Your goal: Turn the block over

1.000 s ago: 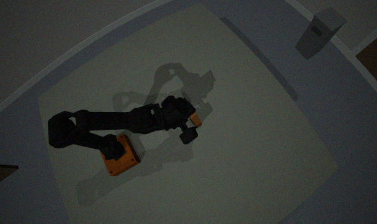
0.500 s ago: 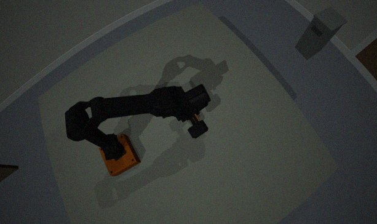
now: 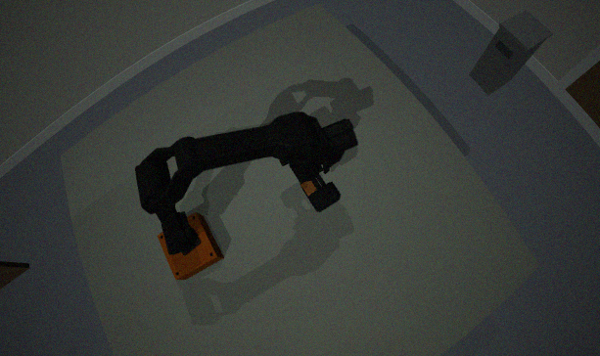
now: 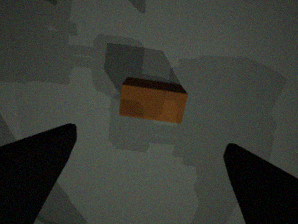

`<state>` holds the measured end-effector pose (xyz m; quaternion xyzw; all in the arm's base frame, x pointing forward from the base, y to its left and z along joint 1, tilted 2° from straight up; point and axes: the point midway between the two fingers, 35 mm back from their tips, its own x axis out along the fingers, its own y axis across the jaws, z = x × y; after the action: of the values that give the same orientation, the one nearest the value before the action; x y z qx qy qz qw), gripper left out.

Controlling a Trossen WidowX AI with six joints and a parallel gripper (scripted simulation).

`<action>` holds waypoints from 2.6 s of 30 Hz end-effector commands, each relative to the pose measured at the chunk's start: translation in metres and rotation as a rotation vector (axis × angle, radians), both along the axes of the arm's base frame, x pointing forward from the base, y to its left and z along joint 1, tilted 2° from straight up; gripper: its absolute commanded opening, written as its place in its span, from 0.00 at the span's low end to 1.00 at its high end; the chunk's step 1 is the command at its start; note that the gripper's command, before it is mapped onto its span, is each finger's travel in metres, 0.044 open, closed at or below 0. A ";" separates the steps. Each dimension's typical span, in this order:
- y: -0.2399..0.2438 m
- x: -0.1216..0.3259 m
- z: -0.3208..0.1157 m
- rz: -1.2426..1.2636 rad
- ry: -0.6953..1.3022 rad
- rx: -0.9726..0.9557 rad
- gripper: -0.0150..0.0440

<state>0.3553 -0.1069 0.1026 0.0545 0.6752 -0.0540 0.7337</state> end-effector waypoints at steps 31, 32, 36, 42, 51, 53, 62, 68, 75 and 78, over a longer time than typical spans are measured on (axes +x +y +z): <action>-0.001 0.005 -0.073 -0.004 0.017 -0.002 1.00; -0.001 0.006 -0.075 -0.004 0.017 -0.002 1.00; -0.001 0.006 -0.080 -0.004 0.017 -0.002 1.00; -0.001 0.006 -0.080 -0.004 0.017 -0.002 0.78; -0.001 0.006 -0.080 -0.004 0.017 -0.002 0.64; -0.001 0.006 -0.080 -0.004 0.017 -0.002 0.62; -0.001 0.006 -0.080 -0.004 0.017 -0.002 0.52; -0.001 0.005 -0.062 -0.004 0.017 -0.002 0.32; -0.001 0.004 -0.050 -0.004 0.017 -0.002 0.25; -0.001 0.004 -0.051 -0.005 0.015 -0.002 0.25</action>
<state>0.3580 -0.1067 0.0456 0.0551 0.6856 -0.0531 0.7239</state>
